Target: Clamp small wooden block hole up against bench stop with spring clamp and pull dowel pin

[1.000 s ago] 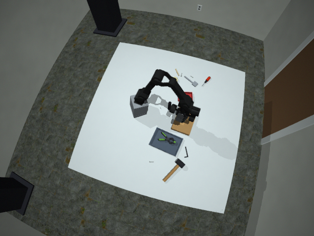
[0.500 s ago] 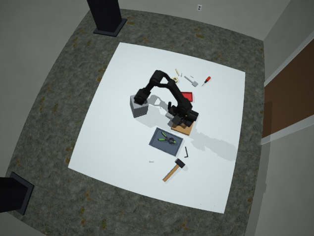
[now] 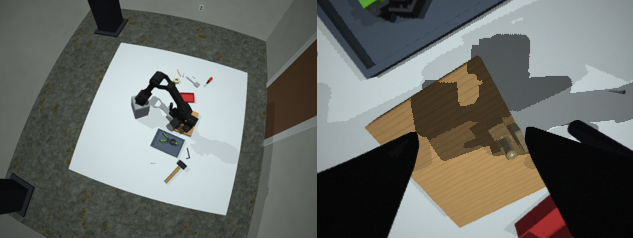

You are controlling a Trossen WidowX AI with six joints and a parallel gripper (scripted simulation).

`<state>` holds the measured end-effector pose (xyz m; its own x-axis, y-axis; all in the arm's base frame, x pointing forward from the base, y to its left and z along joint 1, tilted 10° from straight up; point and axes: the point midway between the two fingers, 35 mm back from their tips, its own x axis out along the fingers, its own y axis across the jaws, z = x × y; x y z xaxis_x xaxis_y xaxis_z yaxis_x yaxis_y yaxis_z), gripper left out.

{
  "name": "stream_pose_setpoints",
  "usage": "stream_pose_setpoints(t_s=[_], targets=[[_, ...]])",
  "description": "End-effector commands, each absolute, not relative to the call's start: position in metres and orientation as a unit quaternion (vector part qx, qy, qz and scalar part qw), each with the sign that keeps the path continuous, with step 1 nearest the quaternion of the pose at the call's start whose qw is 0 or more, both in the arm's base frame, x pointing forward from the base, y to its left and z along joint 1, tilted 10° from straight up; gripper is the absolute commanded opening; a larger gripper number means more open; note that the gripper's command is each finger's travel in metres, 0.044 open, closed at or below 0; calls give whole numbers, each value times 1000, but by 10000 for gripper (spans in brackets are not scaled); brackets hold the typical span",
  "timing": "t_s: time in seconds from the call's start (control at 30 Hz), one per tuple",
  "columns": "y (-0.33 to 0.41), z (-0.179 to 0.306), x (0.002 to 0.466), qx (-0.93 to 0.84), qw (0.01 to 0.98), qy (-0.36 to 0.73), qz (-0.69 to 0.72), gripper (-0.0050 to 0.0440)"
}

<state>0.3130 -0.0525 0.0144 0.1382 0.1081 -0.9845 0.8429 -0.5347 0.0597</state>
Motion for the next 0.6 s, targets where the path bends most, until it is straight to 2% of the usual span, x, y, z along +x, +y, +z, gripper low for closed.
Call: stream_pose_setpoints(t_s=[0.0,0.07,0.13,0.27,0.57], targets=[[-61,16,309,689,307,332,-567,380],[-65,16,307,694,295,322,-572,400],[-65,16,307,694,295,322,-572,400],[-73,17,304,703,272,302,-583,440],[-91,19,295,722,217,256,-605,440]])
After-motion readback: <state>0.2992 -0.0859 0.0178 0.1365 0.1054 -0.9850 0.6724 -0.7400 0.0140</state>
